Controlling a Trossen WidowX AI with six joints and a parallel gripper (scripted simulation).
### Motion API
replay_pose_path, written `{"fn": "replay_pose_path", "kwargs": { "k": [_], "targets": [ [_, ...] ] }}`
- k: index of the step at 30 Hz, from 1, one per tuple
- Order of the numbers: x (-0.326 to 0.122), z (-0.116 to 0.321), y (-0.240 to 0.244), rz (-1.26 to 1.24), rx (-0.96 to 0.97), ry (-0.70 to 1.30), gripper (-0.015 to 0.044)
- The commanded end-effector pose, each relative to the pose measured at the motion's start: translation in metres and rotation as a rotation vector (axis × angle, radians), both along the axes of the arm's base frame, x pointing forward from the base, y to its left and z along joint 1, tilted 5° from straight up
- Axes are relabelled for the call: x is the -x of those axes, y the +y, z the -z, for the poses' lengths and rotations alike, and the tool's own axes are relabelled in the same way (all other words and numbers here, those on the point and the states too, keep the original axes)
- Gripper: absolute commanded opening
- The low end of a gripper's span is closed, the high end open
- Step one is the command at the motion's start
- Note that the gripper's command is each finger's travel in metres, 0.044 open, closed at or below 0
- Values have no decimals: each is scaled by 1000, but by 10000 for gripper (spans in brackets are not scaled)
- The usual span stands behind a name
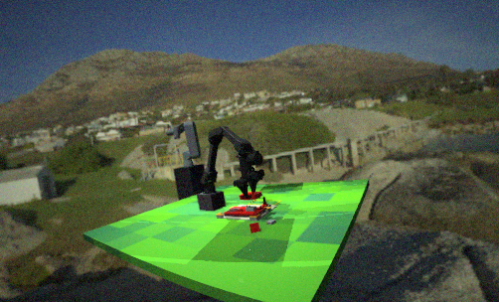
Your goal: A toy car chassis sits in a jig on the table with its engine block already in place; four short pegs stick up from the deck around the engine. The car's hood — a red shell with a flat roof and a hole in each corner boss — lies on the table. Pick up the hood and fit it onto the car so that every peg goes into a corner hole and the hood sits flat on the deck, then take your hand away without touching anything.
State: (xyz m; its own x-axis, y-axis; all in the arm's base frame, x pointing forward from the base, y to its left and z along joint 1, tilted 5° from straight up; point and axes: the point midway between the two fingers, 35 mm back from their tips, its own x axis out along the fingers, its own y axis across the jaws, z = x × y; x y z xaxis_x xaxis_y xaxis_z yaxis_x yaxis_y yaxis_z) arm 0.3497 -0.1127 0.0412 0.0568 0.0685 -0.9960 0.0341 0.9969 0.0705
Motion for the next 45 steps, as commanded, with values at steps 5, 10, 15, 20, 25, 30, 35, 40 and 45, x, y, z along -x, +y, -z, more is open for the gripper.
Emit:
{"fn": "replay_pose_path", "kwargs": {
  "k": [5,10,15,20,25,30,35,40,45],
  "targets": [
    [2,40,1,2,-3,15,0],
    [3,40,1,2,-3,15,0],
    [3,40,1,2,-3,15,0],
    [3,40,1,2,-3,15,0],
    [3,40,1,2,-3,15,0],
    [3,40,1,2,-3,15,0],
    [3,40,1,2,-3,15,0],
    [3,41,1,2,-3,15,0],
    [3,43,1,2,-3,15,0]
  ]
}}
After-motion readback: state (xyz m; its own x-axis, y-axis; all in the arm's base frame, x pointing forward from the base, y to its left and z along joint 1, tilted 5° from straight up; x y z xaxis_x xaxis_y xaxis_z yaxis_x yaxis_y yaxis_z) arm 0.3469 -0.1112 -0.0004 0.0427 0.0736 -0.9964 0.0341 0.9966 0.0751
